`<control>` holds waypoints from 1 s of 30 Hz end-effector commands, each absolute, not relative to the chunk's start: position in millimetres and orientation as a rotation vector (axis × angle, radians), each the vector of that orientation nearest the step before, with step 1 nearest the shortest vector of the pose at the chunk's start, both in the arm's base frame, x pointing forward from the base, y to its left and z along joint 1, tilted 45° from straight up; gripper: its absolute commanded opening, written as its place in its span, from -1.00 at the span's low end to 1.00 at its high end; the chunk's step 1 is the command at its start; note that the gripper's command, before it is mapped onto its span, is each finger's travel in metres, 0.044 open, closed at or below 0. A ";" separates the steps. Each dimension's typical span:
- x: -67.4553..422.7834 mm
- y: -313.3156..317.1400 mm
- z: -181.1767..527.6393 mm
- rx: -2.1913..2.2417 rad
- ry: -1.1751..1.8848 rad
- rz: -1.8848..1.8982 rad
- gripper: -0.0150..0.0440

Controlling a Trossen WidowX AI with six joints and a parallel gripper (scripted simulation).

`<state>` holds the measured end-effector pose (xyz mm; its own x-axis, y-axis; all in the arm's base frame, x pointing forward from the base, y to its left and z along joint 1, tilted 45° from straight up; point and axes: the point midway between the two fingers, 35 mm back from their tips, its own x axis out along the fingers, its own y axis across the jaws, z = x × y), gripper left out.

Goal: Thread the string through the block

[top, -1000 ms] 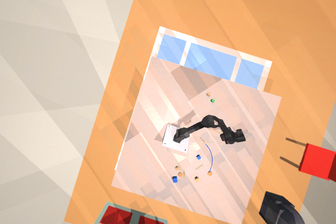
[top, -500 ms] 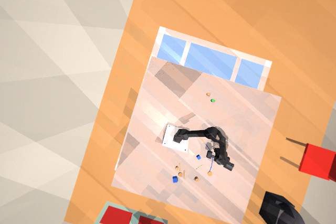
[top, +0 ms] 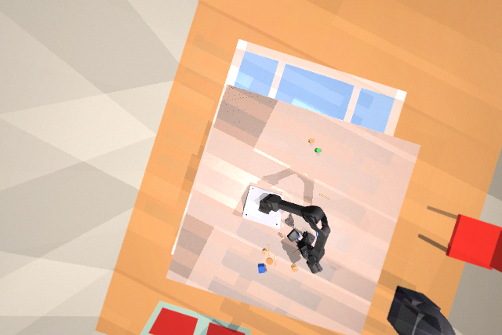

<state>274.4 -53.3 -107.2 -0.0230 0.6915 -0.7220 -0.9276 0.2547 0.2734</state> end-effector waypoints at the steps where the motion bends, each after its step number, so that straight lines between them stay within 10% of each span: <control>1: 268.3 -53.8 -108.3 -0.311 0.910 1.337 1.00; 12: 269.9 -53.9 -108.0 -0.311 0.907 1.332 1.00; 20: 269.9 -53.9 -108.0 -0.311 0.907 1.332 0.31; 30: 269.9 -53.9 -108.0 -0.311 0.907 1.332 0.31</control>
<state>269.8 -53.9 -108.0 -0.0321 0.6971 -0.7162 -0.9216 0.2567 0.2911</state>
